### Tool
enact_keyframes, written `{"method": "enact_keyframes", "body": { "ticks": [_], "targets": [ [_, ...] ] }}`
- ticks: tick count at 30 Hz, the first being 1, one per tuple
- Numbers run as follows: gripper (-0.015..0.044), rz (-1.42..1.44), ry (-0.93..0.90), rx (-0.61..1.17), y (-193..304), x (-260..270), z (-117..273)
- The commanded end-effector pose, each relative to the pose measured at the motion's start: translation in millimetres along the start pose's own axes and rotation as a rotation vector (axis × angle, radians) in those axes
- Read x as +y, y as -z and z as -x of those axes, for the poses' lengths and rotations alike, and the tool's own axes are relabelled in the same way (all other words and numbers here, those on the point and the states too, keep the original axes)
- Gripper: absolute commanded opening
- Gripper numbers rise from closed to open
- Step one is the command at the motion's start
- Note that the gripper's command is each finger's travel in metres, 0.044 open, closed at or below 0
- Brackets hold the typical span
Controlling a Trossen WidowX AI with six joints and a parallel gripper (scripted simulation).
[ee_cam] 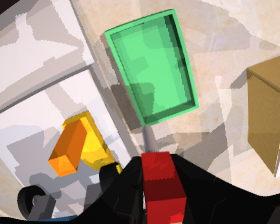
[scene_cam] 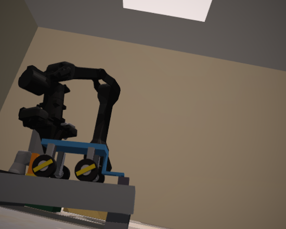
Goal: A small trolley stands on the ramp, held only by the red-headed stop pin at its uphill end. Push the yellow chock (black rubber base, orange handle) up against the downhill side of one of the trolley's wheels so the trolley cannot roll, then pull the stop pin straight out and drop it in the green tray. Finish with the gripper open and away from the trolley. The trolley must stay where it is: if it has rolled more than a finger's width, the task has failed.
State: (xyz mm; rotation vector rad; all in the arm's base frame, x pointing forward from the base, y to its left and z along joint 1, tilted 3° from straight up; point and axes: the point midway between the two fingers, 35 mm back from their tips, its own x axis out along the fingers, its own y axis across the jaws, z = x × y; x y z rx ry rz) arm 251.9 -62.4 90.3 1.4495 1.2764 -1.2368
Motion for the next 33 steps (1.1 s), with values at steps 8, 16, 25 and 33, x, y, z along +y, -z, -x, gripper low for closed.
{"method": "enact_keyframes", "body": {
  "ticks": [8,16,25,33],
  "targets": [
    [0.0000,-0.329,-0.033,-0.055,2.1,-2.4,-0.9],
    [0.0000,-0.569,-0.060,-0.092,3.6,-2.8,-1.3],
    [0.0000,-0.840,-0.102,-0.126,5.4,-3.0,-1.5],
    [0.0000,-1.080,-0.152,-0.148,7.0,-3.1,-1.4]
  ]
}}
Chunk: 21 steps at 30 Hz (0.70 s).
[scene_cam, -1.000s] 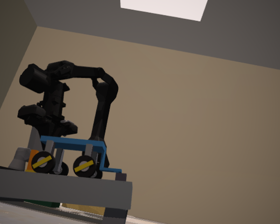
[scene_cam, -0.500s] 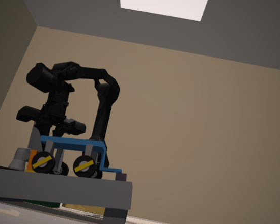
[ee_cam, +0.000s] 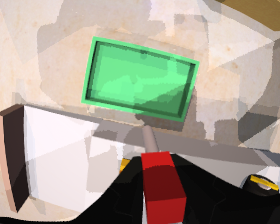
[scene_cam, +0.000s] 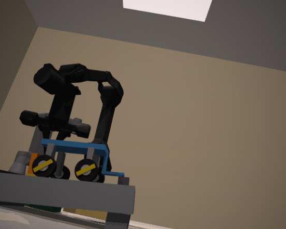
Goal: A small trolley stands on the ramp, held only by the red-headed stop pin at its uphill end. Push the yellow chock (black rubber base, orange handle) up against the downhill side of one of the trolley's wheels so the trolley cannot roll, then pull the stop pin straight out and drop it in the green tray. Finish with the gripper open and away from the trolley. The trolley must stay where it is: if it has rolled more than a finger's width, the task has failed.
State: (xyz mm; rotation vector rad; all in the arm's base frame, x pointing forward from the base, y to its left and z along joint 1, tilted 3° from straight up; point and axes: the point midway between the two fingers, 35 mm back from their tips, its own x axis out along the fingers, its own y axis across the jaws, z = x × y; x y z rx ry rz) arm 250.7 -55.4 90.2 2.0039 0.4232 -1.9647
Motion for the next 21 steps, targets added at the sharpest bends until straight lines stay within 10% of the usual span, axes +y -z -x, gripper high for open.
{"method": "enact_keyframes", "body": {
  "ticks": [1,21],
  "targets": [
    [0.0000,-0.120,-0.024,-0.004,-0.5,-0.9,0.1],
    [0.0000,-0.264,-0.049,-0.010,-19.2,-5.7,-14.8]
  ]
}}
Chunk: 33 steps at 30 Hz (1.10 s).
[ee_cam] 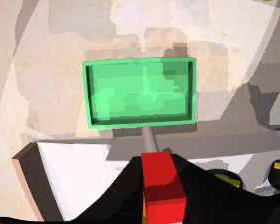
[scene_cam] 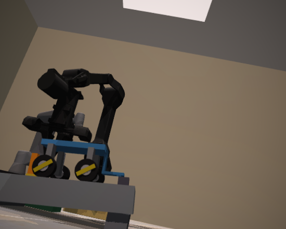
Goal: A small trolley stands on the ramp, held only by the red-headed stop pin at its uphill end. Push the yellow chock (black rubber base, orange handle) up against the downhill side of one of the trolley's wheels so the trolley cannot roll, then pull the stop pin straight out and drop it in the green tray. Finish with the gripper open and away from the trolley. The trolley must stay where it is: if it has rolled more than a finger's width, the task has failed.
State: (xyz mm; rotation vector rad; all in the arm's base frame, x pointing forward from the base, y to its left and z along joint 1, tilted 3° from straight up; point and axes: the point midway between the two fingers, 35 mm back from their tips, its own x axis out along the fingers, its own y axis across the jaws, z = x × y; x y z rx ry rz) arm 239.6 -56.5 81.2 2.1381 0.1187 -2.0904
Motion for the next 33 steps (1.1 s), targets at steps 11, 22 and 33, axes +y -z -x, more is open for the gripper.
{"method": "enact_keyframes", "body": {
  "ticks": [11,22,33],
  "targets": [
    [0.0000,0.000,0.076,-0.007,-14.7,-1.9,-19.8],
    [0.0000,-0.001,0.169,-0.003,-13.1,-14.8,-51.1],
    [0.0000,-0.001,0.170,-0.003,-14.9,-28.7,-75.7]
  ]
}}
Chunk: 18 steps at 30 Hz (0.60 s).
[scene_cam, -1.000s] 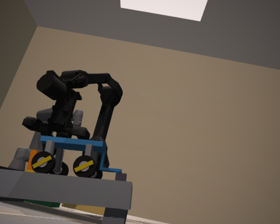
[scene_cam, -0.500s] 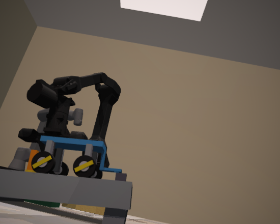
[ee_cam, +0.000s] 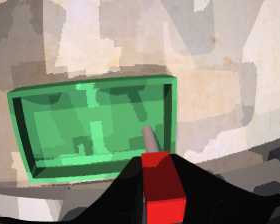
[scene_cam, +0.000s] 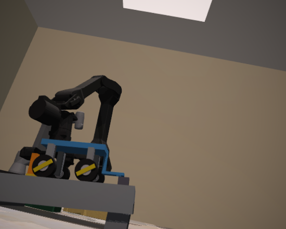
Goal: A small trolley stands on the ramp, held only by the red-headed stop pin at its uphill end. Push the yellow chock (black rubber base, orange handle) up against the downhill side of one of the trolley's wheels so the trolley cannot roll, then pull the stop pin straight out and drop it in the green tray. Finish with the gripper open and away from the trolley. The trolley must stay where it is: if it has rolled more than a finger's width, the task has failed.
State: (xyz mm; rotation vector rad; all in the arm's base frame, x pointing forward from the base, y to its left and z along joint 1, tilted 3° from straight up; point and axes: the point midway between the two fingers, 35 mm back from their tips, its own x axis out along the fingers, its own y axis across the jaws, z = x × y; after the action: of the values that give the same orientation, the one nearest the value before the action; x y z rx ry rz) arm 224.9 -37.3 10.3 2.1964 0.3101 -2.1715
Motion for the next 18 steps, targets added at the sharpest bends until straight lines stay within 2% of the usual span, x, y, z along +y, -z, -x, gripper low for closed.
{"method": "enact_keyframes", "body": {
  "ticks": [1,8,18],
  "targets": [
    [0.0000,-0.007,0.006,-0.005,-2.2,-2.7,-6.7],
    [0.0184,-0.007,0.005,-0.005,-1.7,1.2,-5.9],
    [0.0190,-0.007,0.005,-0.005,-3.1,8.7,-7.0]
  ]
}}
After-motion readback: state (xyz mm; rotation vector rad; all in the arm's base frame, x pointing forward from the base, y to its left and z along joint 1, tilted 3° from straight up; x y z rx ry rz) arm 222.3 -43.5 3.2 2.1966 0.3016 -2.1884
